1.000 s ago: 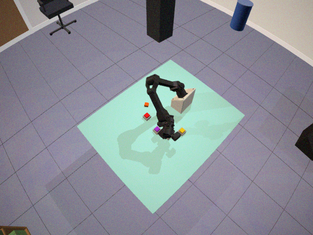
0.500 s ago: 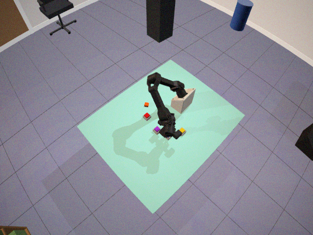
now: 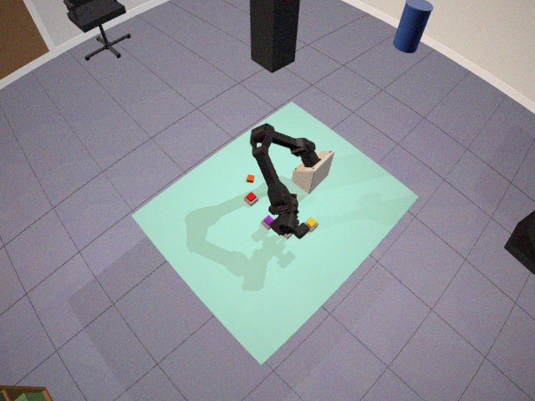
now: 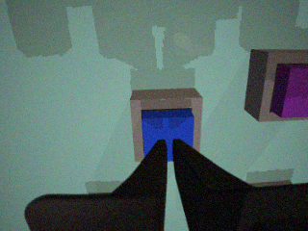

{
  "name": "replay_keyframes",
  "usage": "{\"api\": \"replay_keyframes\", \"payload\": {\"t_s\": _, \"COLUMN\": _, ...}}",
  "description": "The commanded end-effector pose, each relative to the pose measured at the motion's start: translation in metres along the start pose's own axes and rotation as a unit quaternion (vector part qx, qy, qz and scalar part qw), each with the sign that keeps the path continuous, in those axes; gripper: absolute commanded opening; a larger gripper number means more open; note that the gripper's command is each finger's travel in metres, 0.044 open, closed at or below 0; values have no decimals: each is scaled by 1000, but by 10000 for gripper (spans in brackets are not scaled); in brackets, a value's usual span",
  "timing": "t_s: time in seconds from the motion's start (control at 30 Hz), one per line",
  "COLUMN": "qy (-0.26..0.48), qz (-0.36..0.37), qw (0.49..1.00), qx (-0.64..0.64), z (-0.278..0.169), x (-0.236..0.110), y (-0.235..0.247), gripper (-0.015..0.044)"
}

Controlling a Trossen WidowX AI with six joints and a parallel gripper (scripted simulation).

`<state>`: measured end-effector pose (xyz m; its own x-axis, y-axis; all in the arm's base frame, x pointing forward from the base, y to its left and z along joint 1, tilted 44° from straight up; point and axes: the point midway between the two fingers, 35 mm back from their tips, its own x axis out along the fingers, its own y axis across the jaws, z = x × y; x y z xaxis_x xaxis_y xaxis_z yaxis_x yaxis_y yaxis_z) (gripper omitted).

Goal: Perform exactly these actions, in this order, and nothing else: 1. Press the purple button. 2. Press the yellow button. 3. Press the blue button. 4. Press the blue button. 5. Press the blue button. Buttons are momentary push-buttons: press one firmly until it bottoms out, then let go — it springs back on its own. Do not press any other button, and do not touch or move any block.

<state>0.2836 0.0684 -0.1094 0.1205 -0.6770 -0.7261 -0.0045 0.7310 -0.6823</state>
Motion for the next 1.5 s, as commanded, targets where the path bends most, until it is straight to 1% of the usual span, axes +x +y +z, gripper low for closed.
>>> {"api": "replay_keyframes", "payload": {"t_s": 0.0, "qy": 4, "qz": -5, "qw": 1000, "qx": -7, "z": -4, "x": 10, "y": 0, "gripper": 20}}
{"api": "replay_keyframes", "payload": {"t_s": 0.3, "qy": 5, "qz": -5, "qw": 1000, "qx": -7, "z": -5, "x": 23, "y": -1, "gripper": 20}}
{"api": "replay_keyframes", "payload": {"t_s": 0.97, "qy": 5, "qz": -6, "qw": 1000, "qx": -7, "z": -5, "x": 24, "y": -1, "gripper": 20}}
{"api": "replay_keyframes", "payload": {"t_s": 1.03, "qy": 3, "qz": -3, "qw": 1000, "qx": -3, "z": -2, "x": 11, "y": 0, "gripper": 20}}
{"api": "replay_keyframes", "payload": {"t_s": 1.1, "qy": 4, "qz": -4, "qw": 1000, "qx": -7, "z": -4, "x": -8, "y": 0, "gripper": 20}}
{"api": "replay_keyframes", "payload": {"t_s": 1.23, "qy": 5, "qz": -5, "qw": 1000, "qx": -7, "z": -4, "x": -11, "y": 0, "gripper": 20}}
{"api": "replay_keyframes", "payload": {"t_s": 1.33, "qy": 4, "qz": 0, "qw": 1000, "qx": -8, "z": -7, "x": -24, "y": 18, "gripper": 99}}
{"api": "replay_keyframes", "payload": {"t_s": 1.47, "qy": 5, "qz": 2, "qw": 1000, "qx": -8, "z": -28, "x": -61, "y": 68, "gripper": 204}}
